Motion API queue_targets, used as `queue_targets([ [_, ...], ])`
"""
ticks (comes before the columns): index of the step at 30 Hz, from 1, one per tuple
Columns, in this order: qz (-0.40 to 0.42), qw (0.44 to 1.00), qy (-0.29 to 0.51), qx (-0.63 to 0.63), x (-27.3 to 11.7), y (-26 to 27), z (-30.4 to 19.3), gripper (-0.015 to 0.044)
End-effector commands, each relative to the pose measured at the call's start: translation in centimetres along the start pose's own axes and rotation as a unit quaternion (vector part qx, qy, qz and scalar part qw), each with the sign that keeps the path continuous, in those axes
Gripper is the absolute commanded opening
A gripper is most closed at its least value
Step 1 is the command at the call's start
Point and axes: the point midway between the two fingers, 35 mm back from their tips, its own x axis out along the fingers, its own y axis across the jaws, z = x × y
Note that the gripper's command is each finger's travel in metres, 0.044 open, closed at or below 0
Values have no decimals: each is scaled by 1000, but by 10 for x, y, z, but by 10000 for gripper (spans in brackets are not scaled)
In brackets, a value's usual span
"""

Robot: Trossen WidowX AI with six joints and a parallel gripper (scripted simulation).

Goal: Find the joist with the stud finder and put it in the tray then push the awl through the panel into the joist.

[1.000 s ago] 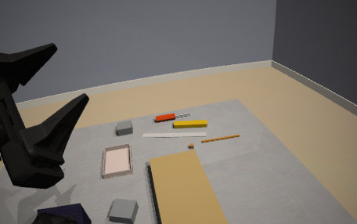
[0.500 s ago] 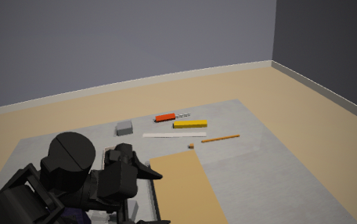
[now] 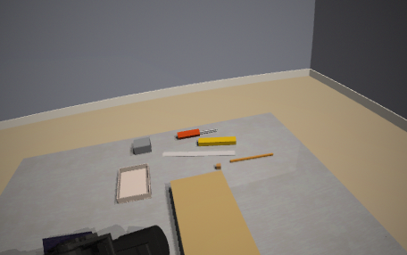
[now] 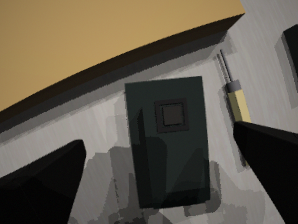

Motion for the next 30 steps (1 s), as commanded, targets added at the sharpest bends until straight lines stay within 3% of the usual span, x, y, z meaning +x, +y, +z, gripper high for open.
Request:
queue_targets([
  [1, -7, 1000, 13, 1, 3, -2, -6, 440],
  [30, -6, 1000, 15, 2, 26, -9, -16, 440],
])
